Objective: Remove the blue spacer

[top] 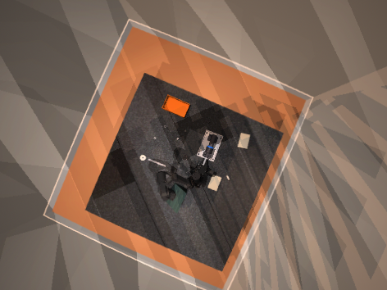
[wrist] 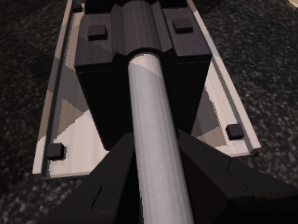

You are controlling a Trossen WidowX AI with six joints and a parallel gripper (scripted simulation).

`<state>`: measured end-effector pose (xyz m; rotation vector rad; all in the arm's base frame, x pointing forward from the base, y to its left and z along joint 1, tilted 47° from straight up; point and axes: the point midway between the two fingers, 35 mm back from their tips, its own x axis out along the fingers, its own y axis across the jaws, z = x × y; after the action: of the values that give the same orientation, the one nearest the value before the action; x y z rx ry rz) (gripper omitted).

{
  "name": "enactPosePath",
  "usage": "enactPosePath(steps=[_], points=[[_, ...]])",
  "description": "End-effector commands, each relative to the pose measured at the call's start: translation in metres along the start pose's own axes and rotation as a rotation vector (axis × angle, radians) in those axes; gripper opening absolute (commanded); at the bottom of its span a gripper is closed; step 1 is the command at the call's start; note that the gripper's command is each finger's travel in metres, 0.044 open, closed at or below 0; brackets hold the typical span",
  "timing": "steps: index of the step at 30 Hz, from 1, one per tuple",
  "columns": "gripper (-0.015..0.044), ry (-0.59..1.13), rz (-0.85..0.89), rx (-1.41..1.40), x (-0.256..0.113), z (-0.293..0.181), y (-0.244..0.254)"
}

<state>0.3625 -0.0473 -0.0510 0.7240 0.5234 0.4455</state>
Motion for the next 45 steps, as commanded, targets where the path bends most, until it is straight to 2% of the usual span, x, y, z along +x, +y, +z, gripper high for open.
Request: enactPosePath(steps=[1,45], points=[[0.0,0.0,0.002,-0.003,-0.0016,-0.0007,0.0003],[0.0,0.001,0.002,-0.003,-0.0065,-0.0036,0.0002]])
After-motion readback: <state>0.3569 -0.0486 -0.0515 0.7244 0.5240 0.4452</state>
